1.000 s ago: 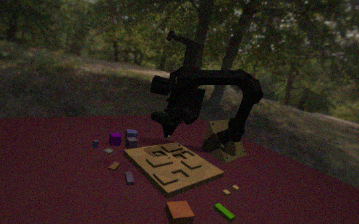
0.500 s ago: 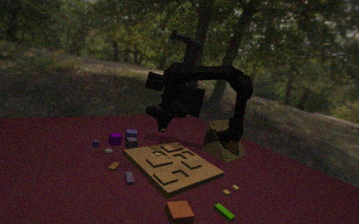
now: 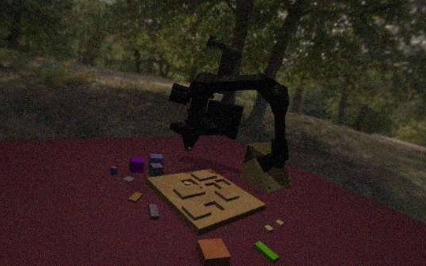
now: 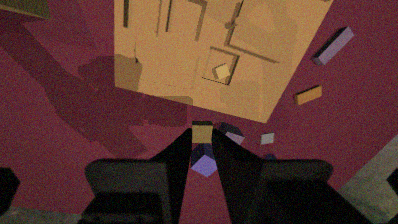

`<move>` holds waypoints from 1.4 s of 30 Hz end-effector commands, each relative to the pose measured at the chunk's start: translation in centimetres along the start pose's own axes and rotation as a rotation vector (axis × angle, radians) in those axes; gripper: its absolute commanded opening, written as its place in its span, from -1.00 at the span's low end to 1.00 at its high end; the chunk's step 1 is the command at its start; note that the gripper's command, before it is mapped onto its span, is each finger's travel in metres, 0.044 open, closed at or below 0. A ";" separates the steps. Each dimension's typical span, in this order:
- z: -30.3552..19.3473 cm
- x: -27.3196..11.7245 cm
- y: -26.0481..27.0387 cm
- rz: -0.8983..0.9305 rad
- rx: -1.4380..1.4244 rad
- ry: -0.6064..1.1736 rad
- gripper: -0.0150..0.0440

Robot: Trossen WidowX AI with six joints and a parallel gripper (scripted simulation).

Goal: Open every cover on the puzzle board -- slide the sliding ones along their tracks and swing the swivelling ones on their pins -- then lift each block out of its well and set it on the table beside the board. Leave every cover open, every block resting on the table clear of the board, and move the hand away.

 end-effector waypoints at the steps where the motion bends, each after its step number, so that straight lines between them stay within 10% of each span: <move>1: -1.1 0.2 0.9 0.005 -0.004 -0.002 -0.22; 42: -7.7 4.0 7.5 0.003 -0.015 -0.033 -0.22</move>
Point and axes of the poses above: the point midway between the two fingers, 35 mm back from their tips, its own x axis out along the fingers, its own y axis across the jaws, z = x × y, the point moved 5 cm from there along -x, back along the fingers, and after that the axes turned 2 degrees about x, right-handed, at the moved point
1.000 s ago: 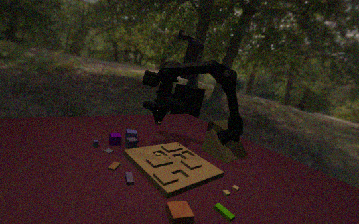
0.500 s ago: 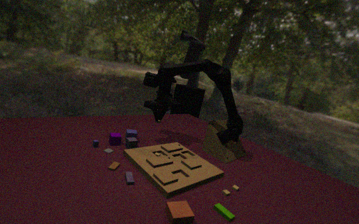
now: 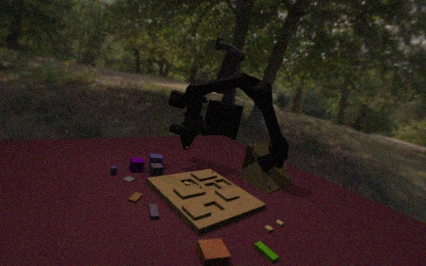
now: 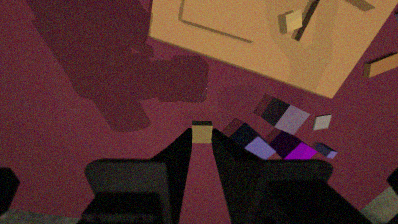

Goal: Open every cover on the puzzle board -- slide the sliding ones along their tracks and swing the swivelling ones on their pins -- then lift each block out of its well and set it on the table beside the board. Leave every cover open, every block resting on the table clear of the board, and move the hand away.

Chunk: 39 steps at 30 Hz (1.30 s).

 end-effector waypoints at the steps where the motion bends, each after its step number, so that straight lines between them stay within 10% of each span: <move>1: 0.0 0.8 0.0 0.000 0.009 -0.008 -0.22; 39: 0.1 7.1 0.1 -0.002 0.008 -0.011 -0.22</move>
Point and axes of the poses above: the point midway between the two fingers, 35 mm back from their tips, its own x axis out along the fingers, its own y axis across the jaws, z = x × y, the point moved 5 cm from there along -x, back along the fingers, and after that the axes turned 2 degrees about x, right-handed, at the moved point
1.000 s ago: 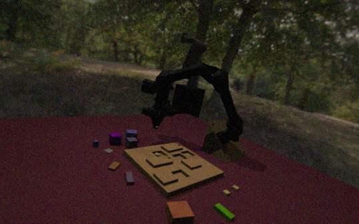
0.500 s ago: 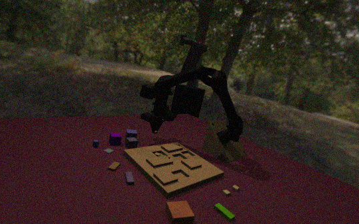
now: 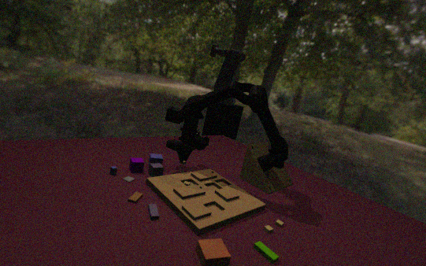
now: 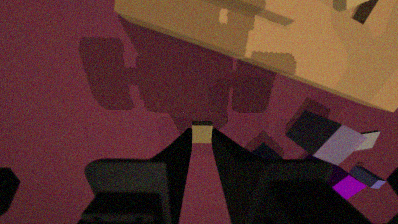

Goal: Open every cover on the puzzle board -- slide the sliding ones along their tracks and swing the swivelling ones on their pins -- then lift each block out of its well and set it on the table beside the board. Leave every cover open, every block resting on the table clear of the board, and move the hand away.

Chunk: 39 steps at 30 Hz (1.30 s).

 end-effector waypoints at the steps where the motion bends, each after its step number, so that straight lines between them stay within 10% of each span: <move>1: 0.1 0.8 0.2 0.001 0.009 -0.009 -0.22; 15: 0.3 2.6 0.3 0.000 0.009 -0.011 -0.22; 29: 0.3 2.1 0.2 0.001 0.000 -0.005 1.00; 39: 0.1 -1.1 0.1 0.001 0.005 -0.003 1.00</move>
Point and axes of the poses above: the point midway between the two fingers, 35 mm back from their tips, its own x axis out along the fingers, its own y axis across the jaws, z = x × y, the point moved 5 cm from there along -x, back along the fingers, and after that the axes turned 2 degrees about x, right-handed, at the moved point
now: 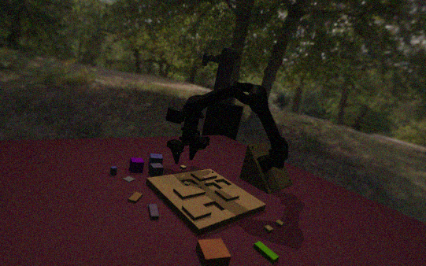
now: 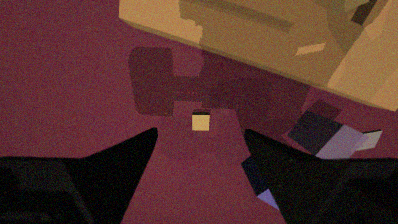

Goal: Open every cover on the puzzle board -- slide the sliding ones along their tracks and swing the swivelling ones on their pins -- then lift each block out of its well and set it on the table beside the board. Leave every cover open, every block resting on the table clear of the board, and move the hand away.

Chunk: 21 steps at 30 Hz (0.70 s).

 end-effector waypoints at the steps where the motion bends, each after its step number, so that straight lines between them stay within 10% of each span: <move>1: 0.0 -1.3 -0.1 -0.001 -0.008 0.008 1.00; 15: 0.1 -5.3 0.1 0.000 -0.004 0.004 1.00; 21: 1.6 -5.5 -1.9 -0.001 0.163 0.009 0.47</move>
Point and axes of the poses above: the point midway between the two fingers, 35 mm back from their tips, its own x axis out along the fingers, its own y axis across the jaws, z = x × y, the point moved 5 cm from there along -x, back along the fingers, and after that the axes turned 2 degrees about x, right-handed, at the moved point
